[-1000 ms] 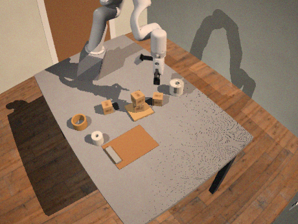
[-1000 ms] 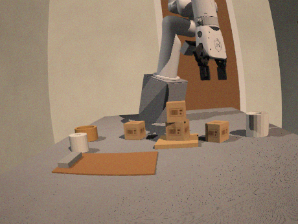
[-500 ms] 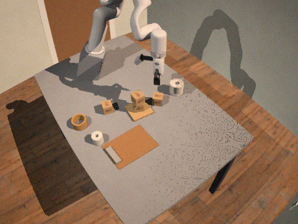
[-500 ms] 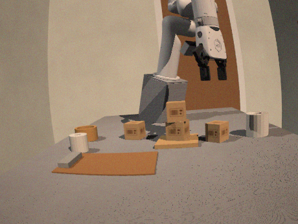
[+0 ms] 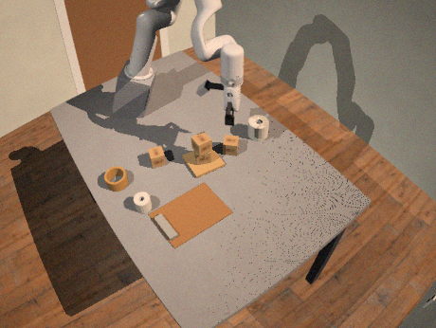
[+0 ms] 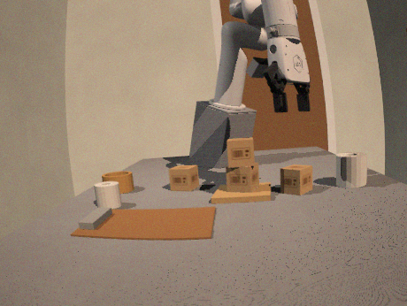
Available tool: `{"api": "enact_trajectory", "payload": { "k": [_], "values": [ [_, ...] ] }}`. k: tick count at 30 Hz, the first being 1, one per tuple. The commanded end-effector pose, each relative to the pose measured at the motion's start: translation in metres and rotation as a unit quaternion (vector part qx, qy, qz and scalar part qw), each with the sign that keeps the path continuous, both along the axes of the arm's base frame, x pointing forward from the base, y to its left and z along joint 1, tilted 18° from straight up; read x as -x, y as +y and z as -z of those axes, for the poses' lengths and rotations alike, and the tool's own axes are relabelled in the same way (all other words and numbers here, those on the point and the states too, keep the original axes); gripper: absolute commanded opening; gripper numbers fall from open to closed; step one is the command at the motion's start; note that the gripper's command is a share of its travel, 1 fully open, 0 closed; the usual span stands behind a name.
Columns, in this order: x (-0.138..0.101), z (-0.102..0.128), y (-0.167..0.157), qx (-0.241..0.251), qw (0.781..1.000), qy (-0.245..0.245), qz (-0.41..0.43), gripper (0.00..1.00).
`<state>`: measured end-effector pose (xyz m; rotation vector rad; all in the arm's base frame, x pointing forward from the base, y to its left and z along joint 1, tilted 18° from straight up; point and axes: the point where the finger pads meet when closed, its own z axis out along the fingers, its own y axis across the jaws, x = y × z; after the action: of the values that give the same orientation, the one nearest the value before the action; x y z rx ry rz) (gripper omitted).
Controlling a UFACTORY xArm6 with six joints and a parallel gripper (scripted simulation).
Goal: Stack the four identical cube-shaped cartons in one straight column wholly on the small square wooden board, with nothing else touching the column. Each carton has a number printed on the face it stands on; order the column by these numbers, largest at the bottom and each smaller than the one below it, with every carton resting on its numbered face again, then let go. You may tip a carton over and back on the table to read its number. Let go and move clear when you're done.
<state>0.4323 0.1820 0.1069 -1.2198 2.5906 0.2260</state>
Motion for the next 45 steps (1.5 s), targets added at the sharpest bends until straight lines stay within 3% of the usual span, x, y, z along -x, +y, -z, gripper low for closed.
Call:
{"api": "enact_trajectory", "payload": {
  "k": [1,45],
  "values": [
    [-0.002,0.001,0.001,-0.001,1.0,-0.002,0.0,1.0],
    [-0.01,0.043,0.012,-0.001,1.0,-0.002,0.0,1.0]
  ]
}}
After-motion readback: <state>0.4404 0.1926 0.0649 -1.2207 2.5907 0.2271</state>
